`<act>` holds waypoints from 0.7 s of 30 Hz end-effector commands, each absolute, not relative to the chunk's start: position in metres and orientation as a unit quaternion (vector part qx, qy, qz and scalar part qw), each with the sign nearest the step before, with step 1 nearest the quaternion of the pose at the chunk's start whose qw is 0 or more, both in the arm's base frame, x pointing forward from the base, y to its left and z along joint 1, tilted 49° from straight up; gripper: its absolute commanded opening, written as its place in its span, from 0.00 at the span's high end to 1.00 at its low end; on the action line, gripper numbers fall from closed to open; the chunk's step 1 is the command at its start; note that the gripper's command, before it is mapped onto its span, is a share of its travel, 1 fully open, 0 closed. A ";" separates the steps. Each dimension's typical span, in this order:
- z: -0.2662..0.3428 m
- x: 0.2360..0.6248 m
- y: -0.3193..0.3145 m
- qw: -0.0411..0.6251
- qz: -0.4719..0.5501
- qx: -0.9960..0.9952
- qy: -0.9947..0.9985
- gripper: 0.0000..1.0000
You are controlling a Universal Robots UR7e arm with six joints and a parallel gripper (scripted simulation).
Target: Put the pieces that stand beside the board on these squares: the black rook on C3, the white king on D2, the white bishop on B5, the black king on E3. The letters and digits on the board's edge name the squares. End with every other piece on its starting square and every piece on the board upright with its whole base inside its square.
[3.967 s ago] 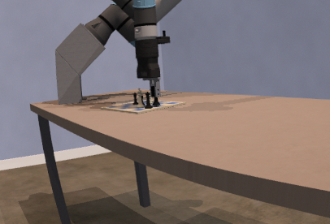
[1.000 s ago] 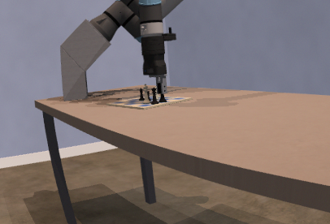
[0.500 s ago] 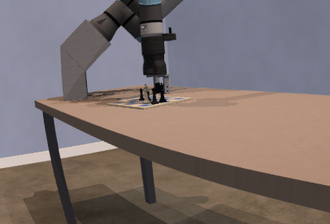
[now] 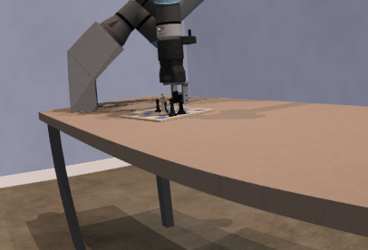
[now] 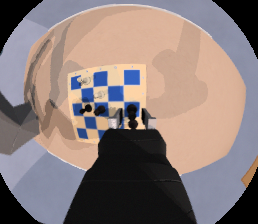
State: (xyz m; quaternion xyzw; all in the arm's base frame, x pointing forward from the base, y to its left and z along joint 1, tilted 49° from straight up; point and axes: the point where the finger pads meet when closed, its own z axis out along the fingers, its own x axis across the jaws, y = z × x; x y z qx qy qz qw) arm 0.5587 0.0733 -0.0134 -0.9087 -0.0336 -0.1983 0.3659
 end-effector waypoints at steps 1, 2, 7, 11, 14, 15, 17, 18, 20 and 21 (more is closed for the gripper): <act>-0.009 0.557 0.068 0.366 -0.199 -0.909 -0.034 0.21; -0.006 0.555 0.066 0.366 -0.199 -0.909 -0.034 0.21; 0.009 0.548 0.050 0.366 -0.199 -0.909 -0.034 0.21; 0.023 0.540 0.035 0.366 -0.199 -0.909 -0.034 0.21; 0.032 0.536 0.026 0.366 -0.199 -0.909 -0.034 0.21; 0.032 0.536 0.026 0.366 -0.199 -0.909 -0.034 0.21; 0.035 0.534 0.023 0.366 -0.199 -0.909 -0.034 0.21; 0.037 0.533 0.021 0.366 -0.199 -0.909 -0.034 0.21; 0.040 0.531 0.017 0.366 -0.199 -0.909 -0.034 0.21; 0.042 0.531 0.016 0.366 -0.199 -0.909 -0.034 0.21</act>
